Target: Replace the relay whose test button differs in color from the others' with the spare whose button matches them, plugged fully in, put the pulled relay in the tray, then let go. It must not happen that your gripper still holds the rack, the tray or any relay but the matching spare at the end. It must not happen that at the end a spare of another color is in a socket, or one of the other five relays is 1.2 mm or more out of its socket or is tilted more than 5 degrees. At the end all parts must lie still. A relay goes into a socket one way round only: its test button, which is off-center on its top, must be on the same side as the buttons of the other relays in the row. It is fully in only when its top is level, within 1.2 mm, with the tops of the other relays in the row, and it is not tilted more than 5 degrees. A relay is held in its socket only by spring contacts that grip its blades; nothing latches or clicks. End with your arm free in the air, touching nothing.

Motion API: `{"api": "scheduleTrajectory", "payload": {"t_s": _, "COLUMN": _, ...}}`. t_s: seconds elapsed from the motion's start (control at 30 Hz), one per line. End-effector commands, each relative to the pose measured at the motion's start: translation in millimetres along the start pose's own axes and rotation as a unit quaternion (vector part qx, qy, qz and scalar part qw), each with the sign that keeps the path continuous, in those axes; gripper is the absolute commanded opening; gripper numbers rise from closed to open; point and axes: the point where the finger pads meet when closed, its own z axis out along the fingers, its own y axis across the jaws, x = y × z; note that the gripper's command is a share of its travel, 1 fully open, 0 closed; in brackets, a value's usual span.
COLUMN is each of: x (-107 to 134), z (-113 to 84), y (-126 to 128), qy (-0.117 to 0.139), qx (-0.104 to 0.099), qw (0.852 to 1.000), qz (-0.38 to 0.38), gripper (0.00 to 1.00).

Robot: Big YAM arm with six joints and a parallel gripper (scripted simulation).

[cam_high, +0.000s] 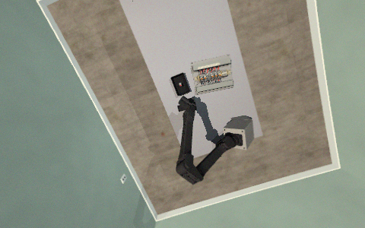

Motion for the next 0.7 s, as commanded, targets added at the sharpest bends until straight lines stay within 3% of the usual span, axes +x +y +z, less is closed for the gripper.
{"api": "scheduleTrajectory", "payload": {"t_s": 0.0, "x": -1.9, "z": -12.6, "y": -10.7, "qy": -0.006, "qx": 0.012, "qw": 1.000, "qz": 0.001, "gripper": 0.00}}
{"api": "scheduleTrajectory", "payload": {"t_s": 0.43, "x": -2.2, "z": -13.7, "y": -10.8, "qy": -0.007, "qx": 0.012, "qw": 1.000, "qz": 0.000, "gripper": 0.00}}
{"api": "scheduleTrajectory", "payload": {"t_s": 0.67, "x": -0.6, "z": -23.7, "y": -8.9, "qy": -0.006, "qx": 0.011, "qw": 1.000, "qz": 0.000, "gripper": 0.00}}
